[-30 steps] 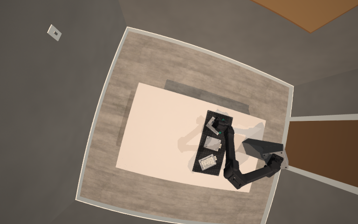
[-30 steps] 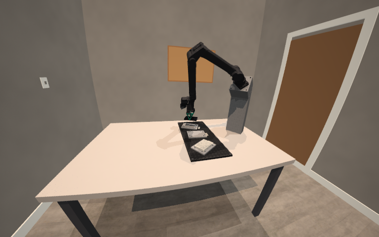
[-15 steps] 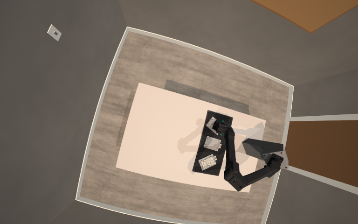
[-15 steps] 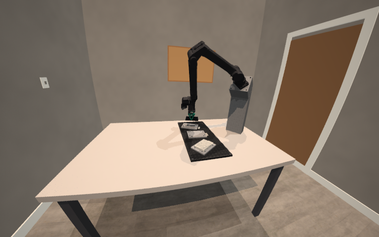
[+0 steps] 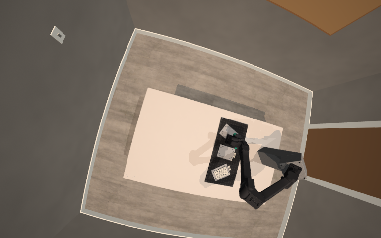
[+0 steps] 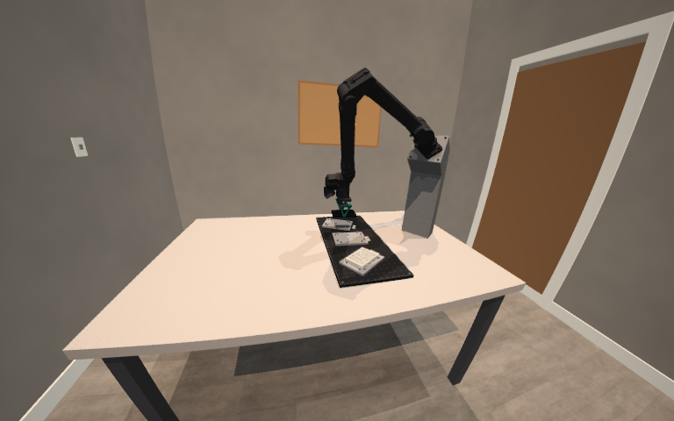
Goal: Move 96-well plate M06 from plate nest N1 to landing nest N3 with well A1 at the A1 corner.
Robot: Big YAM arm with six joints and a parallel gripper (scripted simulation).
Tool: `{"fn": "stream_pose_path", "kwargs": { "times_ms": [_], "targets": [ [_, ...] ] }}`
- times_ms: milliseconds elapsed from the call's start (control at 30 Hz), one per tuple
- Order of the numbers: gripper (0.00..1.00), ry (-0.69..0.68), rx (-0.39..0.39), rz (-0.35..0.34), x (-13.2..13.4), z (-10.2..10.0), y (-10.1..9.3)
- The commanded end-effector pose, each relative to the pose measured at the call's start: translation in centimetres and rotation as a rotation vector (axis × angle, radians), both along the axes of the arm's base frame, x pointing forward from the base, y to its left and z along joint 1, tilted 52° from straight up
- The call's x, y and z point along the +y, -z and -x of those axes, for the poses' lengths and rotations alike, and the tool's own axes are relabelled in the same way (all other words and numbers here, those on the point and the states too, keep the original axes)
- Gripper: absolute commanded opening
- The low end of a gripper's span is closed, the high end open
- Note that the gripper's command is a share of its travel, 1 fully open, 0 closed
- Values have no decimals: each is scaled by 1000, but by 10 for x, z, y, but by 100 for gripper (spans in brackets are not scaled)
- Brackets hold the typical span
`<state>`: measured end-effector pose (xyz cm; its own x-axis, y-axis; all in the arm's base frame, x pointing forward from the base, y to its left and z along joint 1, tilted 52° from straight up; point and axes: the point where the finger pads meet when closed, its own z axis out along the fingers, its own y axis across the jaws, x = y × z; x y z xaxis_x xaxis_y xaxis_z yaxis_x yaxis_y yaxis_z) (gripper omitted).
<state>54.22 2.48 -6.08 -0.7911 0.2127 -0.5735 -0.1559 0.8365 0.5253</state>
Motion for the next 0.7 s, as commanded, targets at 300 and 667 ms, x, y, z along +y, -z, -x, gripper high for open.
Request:
{"fn": "stream_pose_path", "kwargs": {
  "times_ms": [300,667],
  "targets": [
    [0,-6,-25,-6,36,10,-27],
    [0,-6,-24,-8,61,20,-39]
  ]
}}
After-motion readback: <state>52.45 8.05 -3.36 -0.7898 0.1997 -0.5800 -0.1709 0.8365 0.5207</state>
